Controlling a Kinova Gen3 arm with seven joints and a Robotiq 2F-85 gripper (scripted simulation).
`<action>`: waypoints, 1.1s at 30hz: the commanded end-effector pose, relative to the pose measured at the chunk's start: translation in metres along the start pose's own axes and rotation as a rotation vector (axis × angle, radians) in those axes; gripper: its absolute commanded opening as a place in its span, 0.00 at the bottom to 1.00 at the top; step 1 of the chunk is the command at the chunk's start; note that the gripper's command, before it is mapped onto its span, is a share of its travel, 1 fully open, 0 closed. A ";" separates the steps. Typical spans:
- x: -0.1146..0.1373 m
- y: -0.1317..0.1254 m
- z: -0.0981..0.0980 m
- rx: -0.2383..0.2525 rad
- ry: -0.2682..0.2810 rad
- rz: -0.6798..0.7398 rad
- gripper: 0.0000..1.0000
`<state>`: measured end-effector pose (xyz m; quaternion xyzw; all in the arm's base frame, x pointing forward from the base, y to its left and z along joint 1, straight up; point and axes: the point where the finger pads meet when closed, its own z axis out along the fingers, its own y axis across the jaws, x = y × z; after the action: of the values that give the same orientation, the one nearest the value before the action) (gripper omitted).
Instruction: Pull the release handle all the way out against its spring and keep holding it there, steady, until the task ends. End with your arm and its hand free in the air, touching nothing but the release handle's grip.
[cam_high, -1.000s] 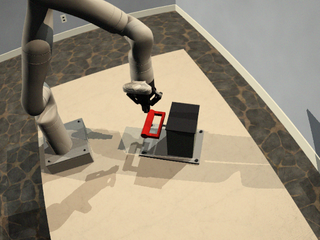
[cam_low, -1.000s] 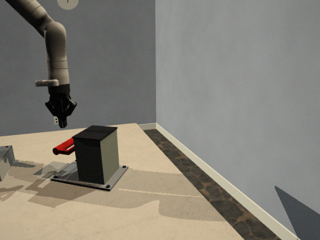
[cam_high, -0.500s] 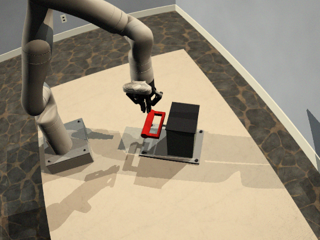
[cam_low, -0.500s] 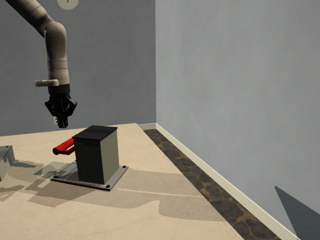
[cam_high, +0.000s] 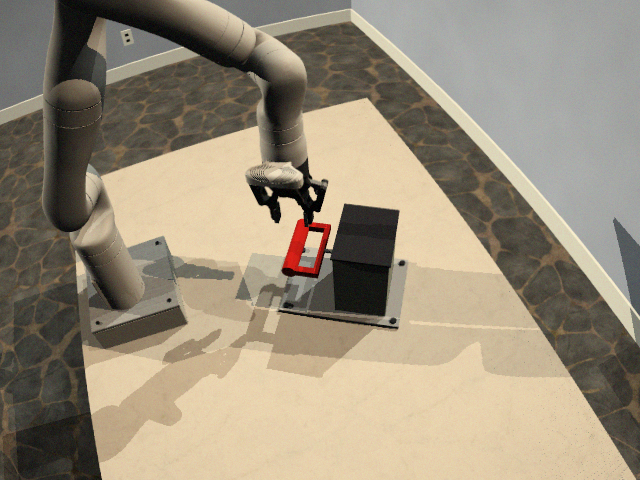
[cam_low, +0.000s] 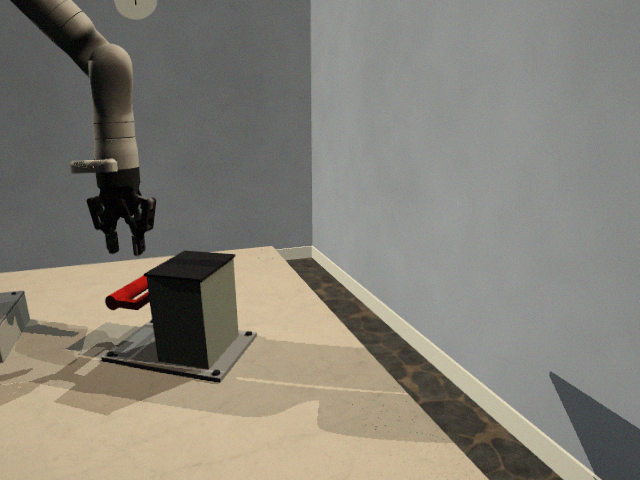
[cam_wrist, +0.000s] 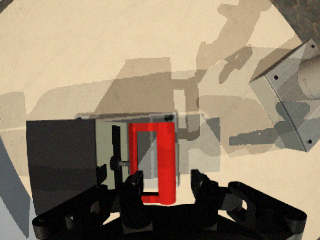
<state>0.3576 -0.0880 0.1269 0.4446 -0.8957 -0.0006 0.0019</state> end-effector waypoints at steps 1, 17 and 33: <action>0.000 0.000 0.000 0.001 0.000 0.000 0.55; 0.000 0.000 0.000 0.001 0.000 0.000 0.55; 0.000 0.000 0.004 0.001 -0.004 -0.001 0.55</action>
<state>0.3582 -0.0879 0.1240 0.4450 -0.8955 -0.0006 0.0000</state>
